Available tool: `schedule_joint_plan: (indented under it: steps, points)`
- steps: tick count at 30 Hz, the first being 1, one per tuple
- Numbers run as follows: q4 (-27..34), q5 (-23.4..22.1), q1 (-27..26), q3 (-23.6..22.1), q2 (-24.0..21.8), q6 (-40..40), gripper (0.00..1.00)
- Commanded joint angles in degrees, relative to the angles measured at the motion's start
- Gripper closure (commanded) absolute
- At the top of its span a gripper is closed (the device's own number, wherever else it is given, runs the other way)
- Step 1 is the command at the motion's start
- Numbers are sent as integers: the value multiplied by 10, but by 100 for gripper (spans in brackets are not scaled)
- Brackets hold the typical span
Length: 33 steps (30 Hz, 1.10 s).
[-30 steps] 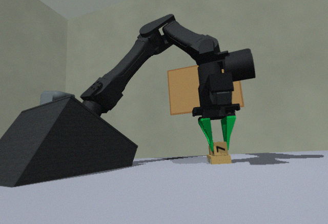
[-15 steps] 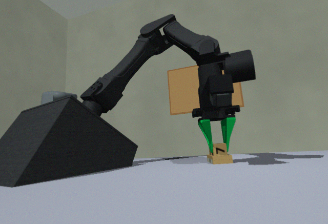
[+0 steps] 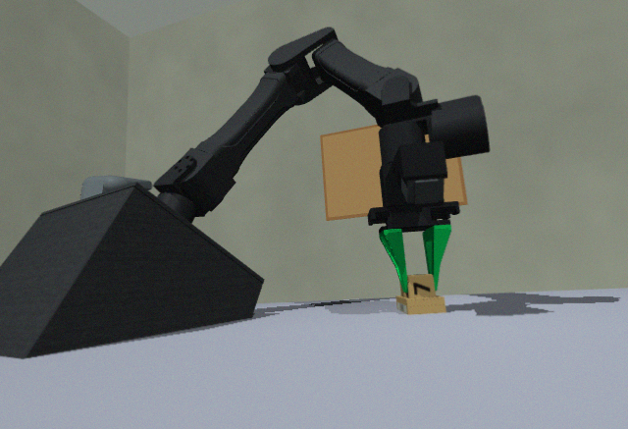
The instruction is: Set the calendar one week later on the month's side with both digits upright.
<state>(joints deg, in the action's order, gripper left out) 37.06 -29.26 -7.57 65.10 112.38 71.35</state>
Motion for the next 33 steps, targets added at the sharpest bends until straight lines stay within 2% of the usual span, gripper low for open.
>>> schedule_joint_plan:
  steps: [1, 33]
  points:
    - [-10, 7, 0, 0, 5, 4, 74]
    - [-12, 8, 0, -9, 9, 5, 74]
